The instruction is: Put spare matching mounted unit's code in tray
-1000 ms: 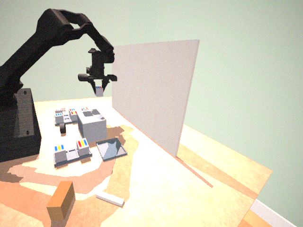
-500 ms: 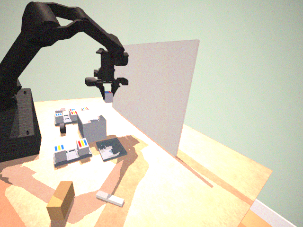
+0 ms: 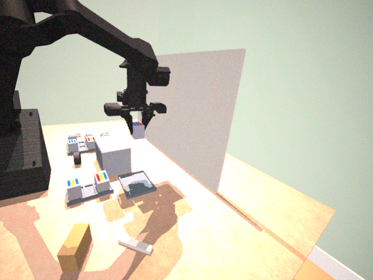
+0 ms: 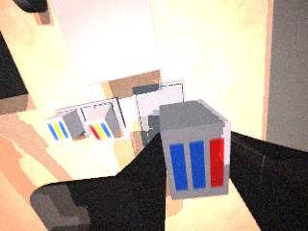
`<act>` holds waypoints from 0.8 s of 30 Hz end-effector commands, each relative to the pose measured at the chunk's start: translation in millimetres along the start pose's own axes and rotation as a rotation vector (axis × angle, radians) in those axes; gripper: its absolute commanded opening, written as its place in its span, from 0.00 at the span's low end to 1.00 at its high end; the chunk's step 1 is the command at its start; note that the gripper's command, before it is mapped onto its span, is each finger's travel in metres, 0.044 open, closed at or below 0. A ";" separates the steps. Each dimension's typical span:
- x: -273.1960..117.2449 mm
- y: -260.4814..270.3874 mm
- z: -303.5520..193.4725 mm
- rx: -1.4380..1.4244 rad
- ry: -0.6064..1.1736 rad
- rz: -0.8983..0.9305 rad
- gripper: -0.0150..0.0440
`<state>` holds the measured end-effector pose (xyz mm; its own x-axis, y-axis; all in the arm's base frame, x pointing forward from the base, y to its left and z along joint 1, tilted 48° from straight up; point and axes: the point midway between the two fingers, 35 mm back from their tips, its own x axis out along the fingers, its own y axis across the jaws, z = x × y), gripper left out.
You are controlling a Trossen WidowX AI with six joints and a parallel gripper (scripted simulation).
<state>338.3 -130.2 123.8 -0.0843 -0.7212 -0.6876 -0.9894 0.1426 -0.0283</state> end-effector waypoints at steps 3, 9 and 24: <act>1.2 17.1 -38.9 -0.005 0.025 0.009 0.25; 1.9 17.3 -39.5 -0.005 0.026 0.009 0.25; 17.0 14.3 -38.6 -0.005 0.022 0.010 0.25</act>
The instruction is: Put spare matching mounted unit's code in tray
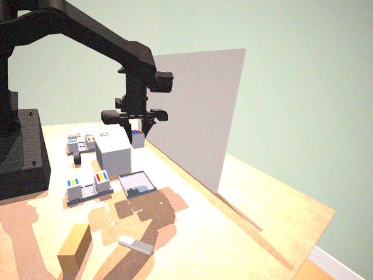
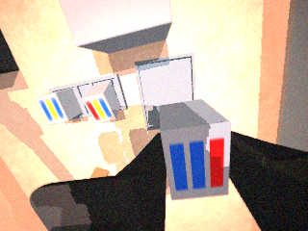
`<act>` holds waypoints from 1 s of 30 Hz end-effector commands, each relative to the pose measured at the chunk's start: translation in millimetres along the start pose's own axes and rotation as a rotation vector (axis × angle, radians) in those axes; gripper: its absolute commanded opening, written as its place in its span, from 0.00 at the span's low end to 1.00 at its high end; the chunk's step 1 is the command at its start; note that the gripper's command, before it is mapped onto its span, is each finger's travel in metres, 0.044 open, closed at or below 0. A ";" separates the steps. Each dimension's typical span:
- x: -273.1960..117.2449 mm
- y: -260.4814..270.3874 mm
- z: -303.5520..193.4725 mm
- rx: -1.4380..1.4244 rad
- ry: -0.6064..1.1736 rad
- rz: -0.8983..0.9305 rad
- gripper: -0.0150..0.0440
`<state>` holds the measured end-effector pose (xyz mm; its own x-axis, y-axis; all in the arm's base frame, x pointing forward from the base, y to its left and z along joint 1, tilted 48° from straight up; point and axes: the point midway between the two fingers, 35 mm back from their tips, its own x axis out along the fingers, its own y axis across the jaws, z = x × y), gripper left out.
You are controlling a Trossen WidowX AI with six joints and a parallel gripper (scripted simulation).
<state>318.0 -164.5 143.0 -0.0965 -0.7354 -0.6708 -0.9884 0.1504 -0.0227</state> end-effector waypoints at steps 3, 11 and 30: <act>6.7 -1.0 1.3 -0.006 -0.002 0.000 0.25; 14.9 -2.3 1.8 -0.005 -0.004 0.000 0.25; 34.2 -4.7 2.6 -0.005 -0.007 0.000 0.25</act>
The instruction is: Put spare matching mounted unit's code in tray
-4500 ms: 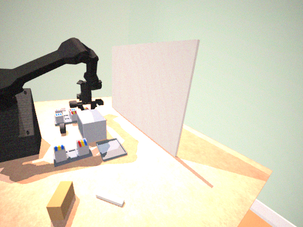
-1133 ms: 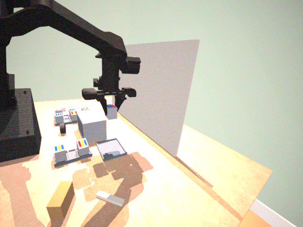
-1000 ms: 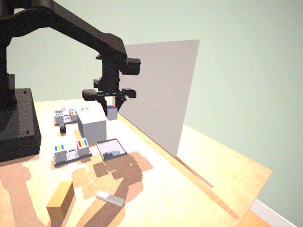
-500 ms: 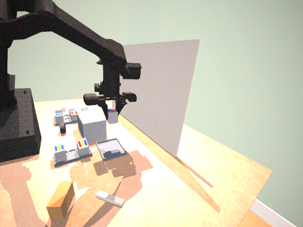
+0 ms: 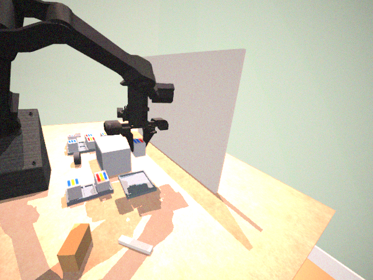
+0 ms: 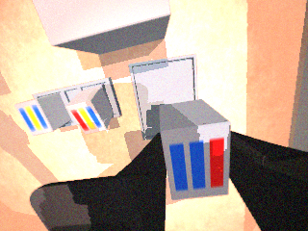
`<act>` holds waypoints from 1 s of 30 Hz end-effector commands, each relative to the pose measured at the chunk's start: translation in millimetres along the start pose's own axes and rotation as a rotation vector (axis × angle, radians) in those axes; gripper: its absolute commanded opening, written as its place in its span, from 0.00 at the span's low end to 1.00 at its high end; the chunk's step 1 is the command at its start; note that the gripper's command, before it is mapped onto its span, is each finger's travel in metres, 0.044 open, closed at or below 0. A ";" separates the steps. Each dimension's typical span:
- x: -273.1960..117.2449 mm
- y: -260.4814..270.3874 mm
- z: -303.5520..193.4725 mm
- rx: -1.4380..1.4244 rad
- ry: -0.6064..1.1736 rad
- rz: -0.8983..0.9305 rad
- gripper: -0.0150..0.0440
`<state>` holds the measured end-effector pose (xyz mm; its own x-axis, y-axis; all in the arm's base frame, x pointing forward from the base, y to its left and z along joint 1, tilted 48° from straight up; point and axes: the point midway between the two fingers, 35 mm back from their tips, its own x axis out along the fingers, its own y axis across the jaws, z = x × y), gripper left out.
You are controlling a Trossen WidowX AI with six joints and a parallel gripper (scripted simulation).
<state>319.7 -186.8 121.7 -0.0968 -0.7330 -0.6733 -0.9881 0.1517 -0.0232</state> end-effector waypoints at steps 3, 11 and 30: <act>6.8 -0.4 1.4 -0.006 -0.003 0.000 0.25; 14.9 -1.0 1.5 -0.006 -0.004 0.000 0.25; 34.1 -1.5 1.3 -0.005 -0.004 -0.001 0.25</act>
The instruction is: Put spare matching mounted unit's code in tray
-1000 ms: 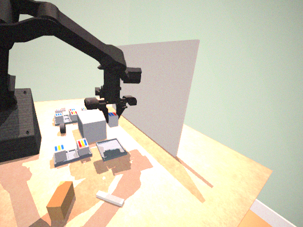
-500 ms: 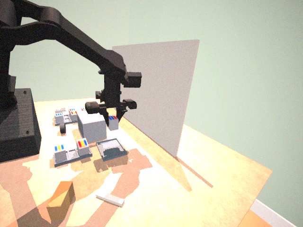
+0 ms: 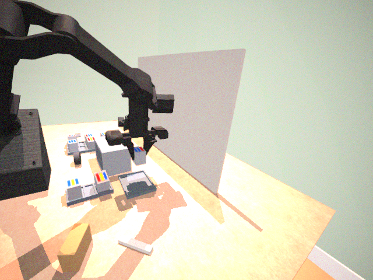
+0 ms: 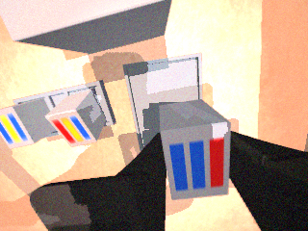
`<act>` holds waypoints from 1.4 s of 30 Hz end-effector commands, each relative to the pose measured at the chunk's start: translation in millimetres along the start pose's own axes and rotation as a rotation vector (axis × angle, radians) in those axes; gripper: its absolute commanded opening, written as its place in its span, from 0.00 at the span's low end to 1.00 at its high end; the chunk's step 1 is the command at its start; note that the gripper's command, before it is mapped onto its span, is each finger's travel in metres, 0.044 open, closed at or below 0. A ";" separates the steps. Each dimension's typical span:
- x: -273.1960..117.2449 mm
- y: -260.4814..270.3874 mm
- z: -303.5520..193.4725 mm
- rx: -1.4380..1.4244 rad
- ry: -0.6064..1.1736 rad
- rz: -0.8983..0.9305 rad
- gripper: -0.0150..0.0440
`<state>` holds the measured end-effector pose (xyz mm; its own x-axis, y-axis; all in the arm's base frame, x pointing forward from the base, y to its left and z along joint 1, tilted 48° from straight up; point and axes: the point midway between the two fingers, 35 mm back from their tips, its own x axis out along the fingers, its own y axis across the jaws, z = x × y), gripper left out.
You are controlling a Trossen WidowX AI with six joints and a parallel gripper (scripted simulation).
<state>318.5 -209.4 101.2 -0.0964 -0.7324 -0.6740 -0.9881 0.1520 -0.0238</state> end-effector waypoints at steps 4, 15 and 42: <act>7.7 0.3 1.1 -0.006 -0.002 -0.001 0.25; 18.7 0.7 0.7 -0.006 -0.001 -0.001 0.25; 45.4 3.5 -0.9 -0.007 0.004 -0.001 0.25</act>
<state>311.5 -240.9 74.4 -0.0966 -0.7367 -0.6693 -0.9882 0.1513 -0.0239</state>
